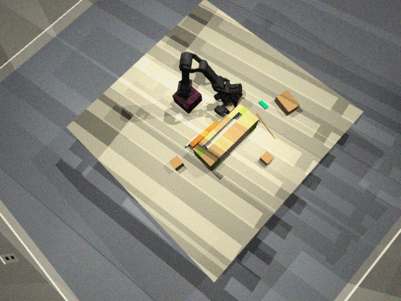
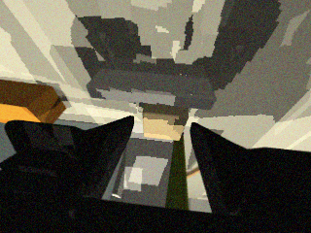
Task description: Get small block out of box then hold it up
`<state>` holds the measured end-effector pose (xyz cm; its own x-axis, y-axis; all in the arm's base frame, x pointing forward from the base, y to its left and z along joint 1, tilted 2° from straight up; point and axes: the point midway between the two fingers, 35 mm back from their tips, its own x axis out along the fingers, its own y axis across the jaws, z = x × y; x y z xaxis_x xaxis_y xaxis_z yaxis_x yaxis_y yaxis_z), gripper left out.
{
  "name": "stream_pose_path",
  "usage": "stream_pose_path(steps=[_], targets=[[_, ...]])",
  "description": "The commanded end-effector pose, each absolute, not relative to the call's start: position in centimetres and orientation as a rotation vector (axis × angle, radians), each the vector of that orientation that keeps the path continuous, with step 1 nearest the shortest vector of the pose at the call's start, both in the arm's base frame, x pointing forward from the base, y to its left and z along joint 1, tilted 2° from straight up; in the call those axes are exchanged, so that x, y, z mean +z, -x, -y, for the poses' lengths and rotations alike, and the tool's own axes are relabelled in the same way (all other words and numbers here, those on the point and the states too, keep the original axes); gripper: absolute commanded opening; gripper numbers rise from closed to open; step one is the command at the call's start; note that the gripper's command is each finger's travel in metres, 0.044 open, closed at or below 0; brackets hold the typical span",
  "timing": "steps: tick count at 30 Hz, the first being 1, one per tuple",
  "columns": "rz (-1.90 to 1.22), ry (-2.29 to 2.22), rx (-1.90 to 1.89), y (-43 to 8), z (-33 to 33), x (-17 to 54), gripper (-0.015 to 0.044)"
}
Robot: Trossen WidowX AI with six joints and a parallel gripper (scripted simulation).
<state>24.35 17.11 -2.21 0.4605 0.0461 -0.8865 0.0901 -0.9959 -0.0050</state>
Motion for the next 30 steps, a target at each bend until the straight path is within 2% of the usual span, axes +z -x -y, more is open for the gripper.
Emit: stream_pose_path(steps=[1,2,9,12,15,30], targets=[[-0.124,-2.646,-1.610,-24.2,-17.1,-2.7,0.0285],[-0.124,-2.646,-1.610,-24.2,-17.1,-2.8,0.0285],[-0.124,-2.646,-1.610,-24.2,-17.1,-2.8,0.0101],[-0.124,-2.646,-1.610,-24.2,-17.1,-2.8,0.0081],[-0.124,-2.646,-1.609,-24.3,-17.1,-2.1,0.0003],[-0.127,-2.644,-1.605,-23.9,-17.0,3.6,0.0000]])
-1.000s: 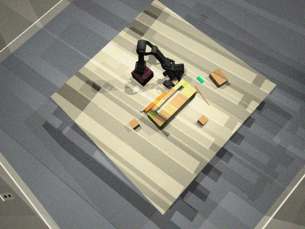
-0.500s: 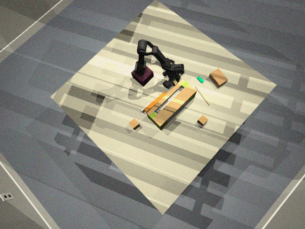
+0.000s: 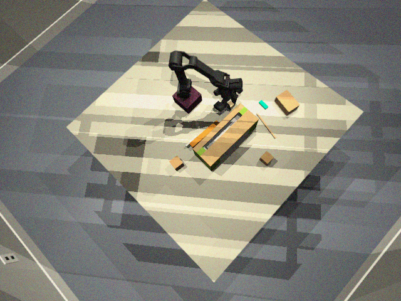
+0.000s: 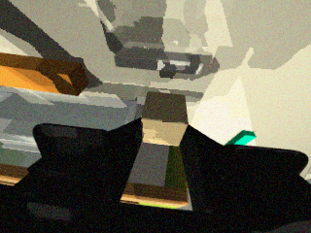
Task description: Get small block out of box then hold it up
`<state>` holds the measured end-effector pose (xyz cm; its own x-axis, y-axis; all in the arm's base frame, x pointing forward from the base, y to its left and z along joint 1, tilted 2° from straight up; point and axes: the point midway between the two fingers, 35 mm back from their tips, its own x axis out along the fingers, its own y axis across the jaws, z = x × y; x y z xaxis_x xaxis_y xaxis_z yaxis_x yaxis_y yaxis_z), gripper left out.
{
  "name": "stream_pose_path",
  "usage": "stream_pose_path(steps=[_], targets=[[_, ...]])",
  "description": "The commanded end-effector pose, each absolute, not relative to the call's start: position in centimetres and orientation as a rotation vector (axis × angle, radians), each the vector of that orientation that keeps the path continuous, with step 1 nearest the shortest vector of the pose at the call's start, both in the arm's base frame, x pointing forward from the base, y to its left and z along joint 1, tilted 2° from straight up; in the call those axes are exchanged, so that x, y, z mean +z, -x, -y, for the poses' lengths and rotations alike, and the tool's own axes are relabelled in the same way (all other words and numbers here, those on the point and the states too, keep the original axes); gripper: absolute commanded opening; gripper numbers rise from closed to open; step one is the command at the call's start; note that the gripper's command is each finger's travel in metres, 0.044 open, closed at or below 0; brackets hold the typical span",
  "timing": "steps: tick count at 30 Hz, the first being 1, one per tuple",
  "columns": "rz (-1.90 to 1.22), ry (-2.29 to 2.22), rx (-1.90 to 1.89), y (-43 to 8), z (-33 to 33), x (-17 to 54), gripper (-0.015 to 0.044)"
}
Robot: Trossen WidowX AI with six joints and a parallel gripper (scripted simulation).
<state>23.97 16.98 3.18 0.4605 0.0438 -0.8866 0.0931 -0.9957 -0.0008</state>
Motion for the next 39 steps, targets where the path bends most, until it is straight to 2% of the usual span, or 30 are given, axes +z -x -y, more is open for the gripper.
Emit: stream_pose_path(steps=[1,26,39], targets=[[-0.141,-2.639,-1.602,-23.9,-17.0,3.8,0.0000],[-0.772,-2.364,-1.307,-20.1,-16.0,13.2,0.0000],[-0.786,-2.357,-1.296,-20.0,-16.0,13.4,0.0000]])
